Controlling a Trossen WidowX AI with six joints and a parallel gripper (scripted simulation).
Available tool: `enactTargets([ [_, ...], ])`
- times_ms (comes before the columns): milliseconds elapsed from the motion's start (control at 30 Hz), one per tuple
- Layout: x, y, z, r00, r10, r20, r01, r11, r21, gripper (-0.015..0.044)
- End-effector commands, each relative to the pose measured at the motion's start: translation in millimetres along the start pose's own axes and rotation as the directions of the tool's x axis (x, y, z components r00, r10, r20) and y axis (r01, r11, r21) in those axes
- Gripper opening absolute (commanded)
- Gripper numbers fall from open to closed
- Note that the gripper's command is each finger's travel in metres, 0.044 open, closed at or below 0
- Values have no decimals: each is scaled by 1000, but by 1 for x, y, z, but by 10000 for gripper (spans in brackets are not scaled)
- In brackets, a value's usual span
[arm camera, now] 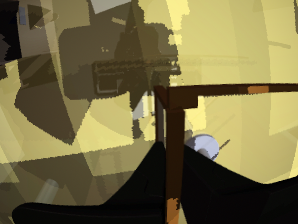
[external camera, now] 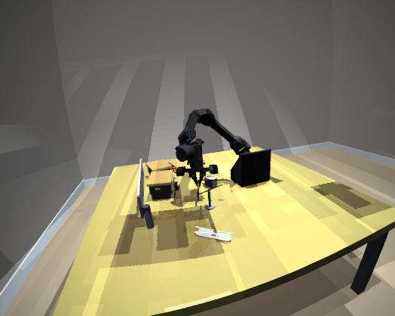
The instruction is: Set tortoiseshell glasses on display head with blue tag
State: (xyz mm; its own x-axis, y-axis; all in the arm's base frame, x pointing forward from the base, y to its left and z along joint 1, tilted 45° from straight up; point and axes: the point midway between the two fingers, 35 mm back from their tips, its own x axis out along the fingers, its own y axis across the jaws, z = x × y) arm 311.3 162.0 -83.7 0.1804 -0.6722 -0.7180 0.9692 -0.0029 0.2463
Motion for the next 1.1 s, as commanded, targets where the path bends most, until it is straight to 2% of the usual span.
enactTargets([
  [0, 20, -2, 2, 1000, -1, 9, 1, 1000, -5, 0],
  [1067, 20, 13, 19, 1000, 0, 11, 0, 1000, -5, 0],
])
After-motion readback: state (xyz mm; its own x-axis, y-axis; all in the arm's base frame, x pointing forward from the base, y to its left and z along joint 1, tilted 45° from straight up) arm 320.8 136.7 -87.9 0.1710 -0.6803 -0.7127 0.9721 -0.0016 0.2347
